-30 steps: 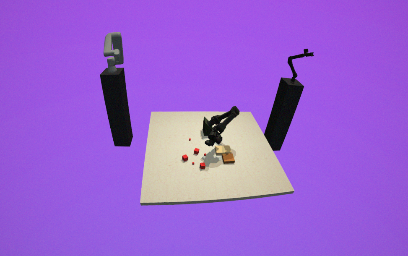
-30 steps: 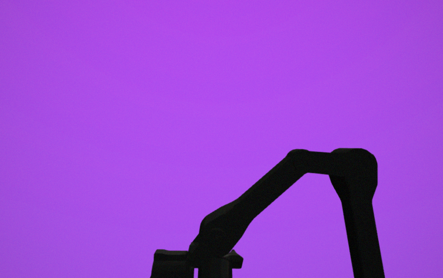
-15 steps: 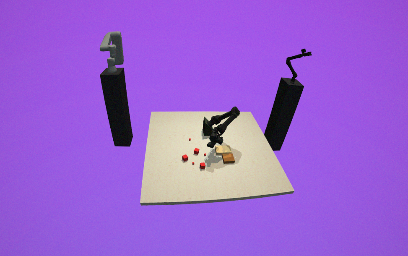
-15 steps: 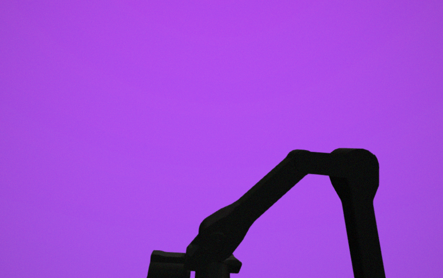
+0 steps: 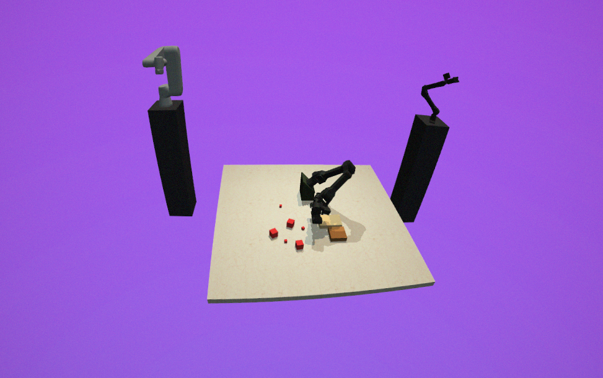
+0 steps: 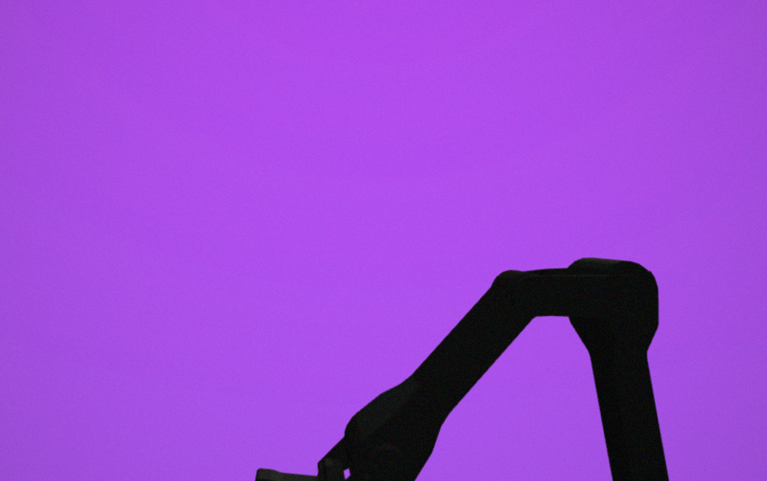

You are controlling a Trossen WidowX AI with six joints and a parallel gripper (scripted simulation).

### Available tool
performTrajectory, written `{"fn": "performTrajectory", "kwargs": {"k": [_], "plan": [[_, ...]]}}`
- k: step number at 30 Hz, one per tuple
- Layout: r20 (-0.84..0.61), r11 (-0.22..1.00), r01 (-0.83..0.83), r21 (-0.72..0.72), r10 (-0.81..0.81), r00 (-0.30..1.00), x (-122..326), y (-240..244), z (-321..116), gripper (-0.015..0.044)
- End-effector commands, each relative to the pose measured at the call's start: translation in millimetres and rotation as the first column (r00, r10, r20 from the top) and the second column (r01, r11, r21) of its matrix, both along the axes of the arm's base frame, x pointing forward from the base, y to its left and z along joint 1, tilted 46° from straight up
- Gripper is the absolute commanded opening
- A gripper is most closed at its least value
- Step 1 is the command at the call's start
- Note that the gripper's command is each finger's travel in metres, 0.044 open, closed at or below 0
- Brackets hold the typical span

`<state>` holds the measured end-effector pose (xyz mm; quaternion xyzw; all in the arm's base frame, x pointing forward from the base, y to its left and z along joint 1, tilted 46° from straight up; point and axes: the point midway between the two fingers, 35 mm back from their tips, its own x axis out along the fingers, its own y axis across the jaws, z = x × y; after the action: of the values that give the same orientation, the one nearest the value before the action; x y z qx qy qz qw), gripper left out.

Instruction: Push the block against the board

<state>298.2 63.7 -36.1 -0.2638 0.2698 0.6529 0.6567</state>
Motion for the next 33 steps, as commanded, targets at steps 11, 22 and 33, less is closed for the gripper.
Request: {"fn": "performTrajectory", "kwargs": {"k": [11, 22, 33], "plan": [[0.036, 0.999, -0.043, 0.008, 0.043, 0.998, -3, 11, 2, 0.0], [0.036, 0.999, -0.043, 0.009, 0.042, 0.998, -4, 23, 15, 0.0], [0.036, 0.999, -0.043, 0.007, 0.042, 0.998, -2, 18, 10, 0.0]]}}
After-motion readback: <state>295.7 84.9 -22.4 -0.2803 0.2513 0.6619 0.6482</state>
